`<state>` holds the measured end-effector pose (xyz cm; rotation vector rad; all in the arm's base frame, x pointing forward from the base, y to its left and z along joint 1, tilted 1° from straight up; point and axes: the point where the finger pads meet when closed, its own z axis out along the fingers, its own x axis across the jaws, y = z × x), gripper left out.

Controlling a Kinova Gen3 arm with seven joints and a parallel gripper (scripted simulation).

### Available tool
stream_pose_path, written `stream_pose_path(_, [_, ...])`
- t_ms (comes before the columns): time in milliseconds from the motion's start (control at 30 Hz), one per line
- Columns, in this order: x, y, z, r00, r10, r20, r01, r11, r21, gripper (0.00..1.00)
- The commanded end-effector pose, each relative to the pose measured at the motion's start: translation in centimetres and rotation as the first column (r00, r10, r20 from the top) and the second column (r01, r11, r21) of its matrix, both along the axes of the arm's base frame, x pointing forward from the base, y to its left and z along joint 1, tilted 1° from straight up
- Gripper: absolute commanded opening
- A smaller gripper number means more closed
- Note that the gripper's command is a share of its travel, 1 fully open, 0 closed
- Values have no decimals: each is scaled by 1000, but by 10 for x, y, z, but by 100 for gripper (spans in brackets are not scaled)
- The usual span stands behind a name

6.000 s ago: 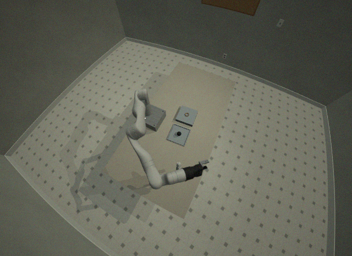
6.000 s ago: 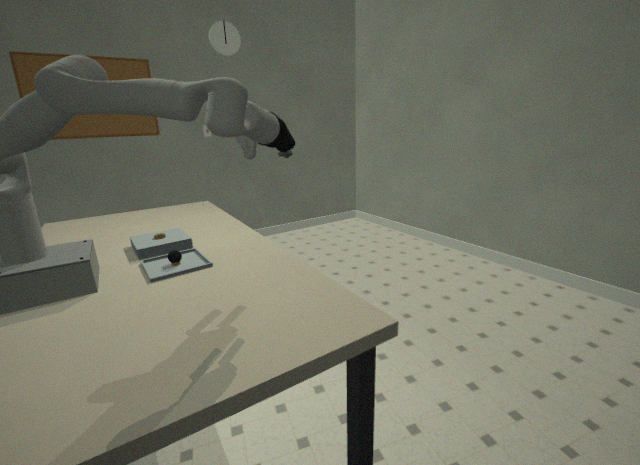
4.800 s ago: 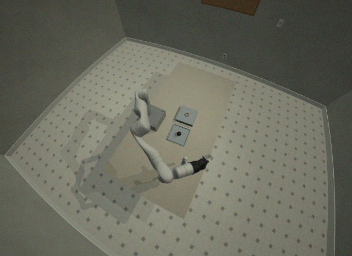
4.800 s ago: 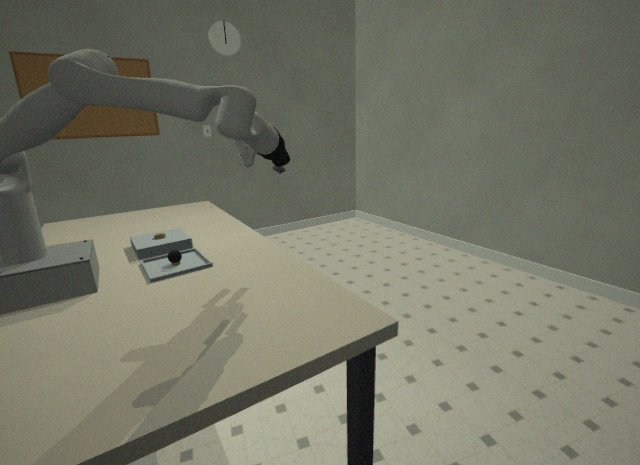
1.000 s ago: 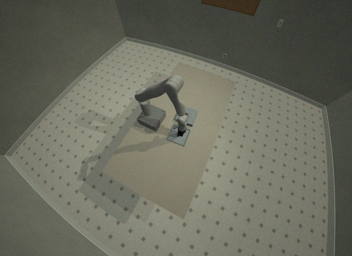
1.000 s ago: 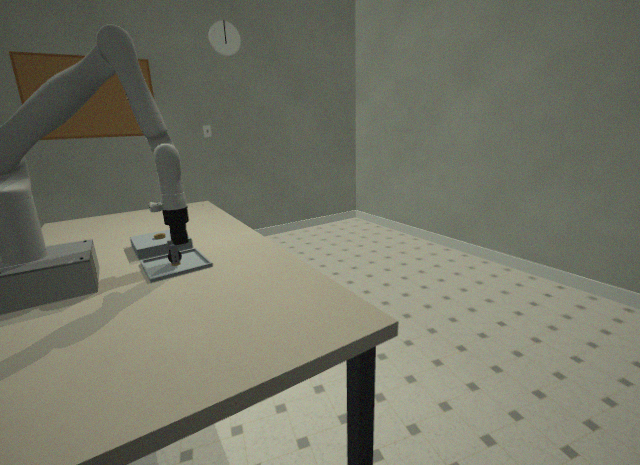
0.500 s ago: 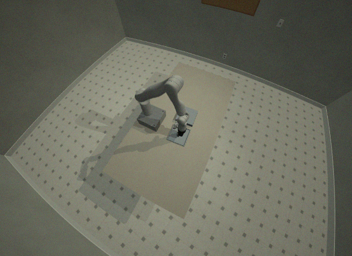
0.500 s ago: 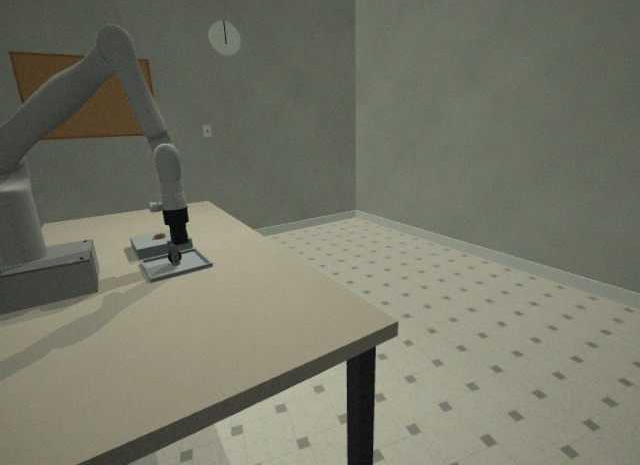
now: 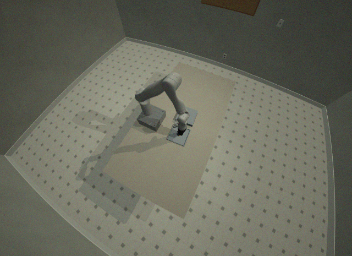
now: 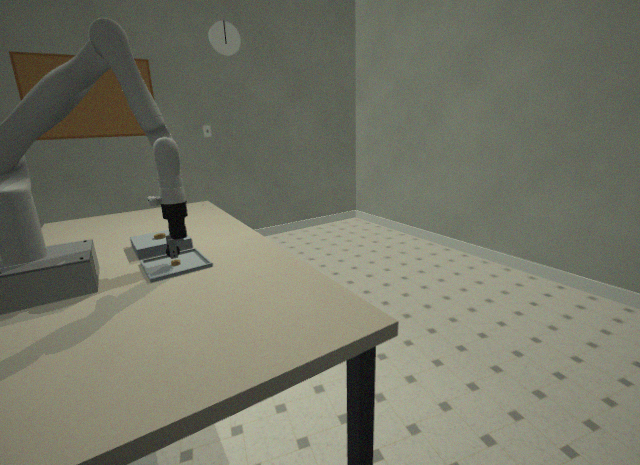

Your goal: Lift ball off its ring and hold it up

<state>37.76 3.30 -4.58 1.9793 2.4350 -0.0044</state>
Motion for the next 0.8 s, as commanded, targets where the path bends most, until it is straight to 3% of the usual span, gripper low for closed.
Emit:
stream_pose_path(0, [4,0,25,1000,-5,14,5,1000,0,0])
stream_pose_path(767, [3,0,29,1000,-5,14,5,1000,0,0])
